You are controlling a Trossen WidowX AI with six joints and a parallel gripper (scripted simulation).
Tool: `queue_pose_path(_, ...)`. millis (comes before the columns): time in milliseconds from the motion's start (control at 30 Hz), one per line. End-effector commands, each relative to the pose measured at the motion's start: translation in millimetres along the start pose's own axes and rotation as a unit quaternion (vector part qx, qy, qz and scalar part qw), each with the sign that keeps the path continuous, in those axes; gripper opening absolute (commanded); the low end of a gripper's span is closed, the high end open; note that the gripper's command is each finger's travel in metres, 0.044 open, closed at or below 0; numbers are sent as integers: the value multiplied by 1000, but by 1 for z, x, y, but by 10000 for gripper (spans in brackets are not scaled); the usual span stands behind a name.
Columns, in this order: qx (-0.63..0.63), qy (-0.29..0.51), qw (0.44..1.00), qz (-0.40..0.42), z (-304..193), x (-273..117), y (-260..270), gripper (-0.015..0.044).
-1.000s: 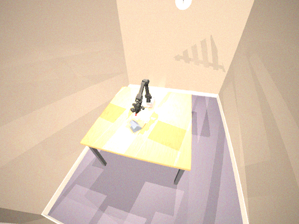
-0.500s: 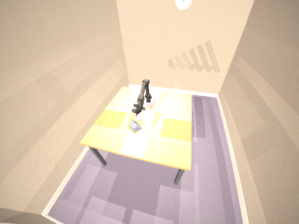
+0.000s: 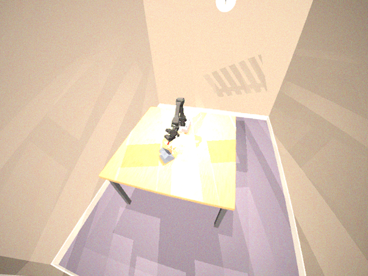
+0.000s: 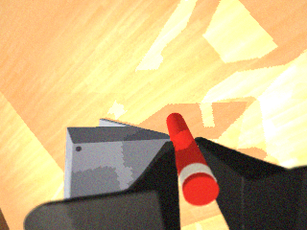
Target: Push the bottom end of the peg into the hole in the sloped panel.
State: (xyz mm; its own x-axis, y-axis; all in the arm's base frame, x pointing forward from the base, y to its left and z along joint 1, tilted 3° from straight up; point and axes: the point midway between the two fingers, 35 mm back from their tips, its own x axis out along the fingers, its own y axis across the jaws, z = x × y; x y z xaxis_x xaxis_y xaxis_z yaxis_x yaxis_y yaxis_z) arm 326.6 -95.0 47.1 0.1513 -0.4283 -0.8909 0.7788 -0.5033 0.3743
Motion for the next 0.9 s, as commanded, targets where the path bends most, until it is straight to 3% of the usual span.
queue_pose_path(0,-16,-5,1000,10,-4,0,-2,0)
queue_pose_path(867,-93,-22,992,86,-32,-10,-3,0)
